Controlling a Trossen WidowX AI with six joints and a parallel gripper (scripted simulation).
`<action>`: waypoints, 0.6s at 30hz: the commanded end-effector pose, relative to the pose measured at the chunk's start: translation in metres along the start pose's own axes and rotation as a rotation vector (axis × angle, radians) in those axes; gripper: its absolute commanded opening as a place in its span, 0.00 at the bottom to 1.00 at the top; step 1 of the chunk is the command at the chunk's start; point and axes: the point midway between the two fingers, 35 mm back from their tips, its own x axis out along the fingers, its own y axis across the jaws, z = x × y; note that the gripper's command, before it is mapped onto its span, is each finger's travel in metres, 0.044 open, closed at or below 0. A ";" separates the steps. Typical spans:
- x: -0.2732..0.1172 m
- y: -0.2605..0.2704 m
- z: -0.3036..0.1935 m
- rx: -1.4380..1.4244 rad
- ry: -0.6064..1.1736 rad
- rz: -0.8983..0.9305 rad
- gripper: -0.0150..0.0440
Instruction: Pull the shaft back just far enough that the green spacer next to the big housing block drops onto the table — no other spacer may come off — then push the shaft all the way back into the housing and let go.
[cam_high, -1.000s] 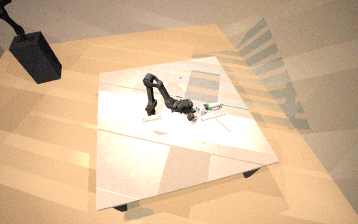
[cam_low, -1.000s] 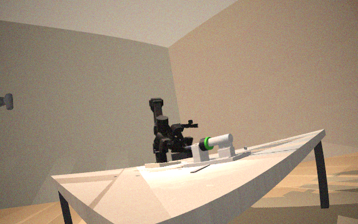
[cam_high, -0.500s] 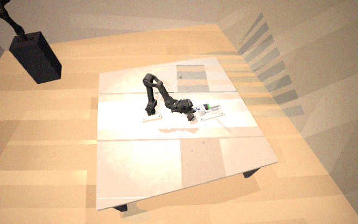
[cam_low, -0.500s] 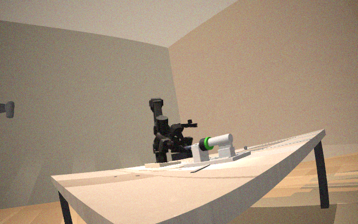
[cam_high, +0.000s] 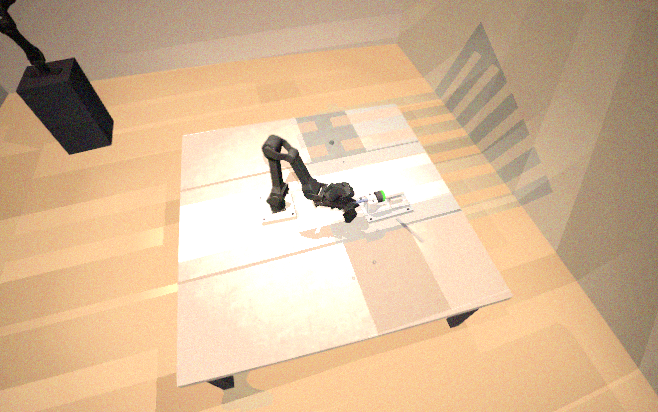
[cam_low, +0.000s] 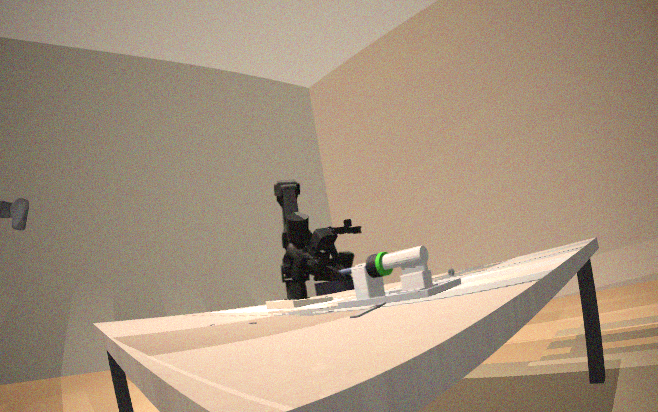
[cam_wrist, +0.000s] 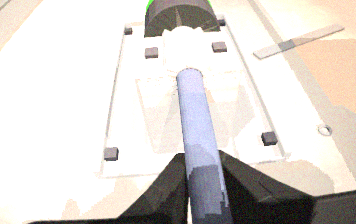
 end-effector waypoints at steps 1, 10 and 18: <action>-0.001 0.000 0.000 -0.004 -0.001 0.002 0.25; -0.001 0.000 0.000 -0.004 -0.001 0.002 0.25; -0.002 0.000 -0.001 -0.004 -0.001 0.002 0.25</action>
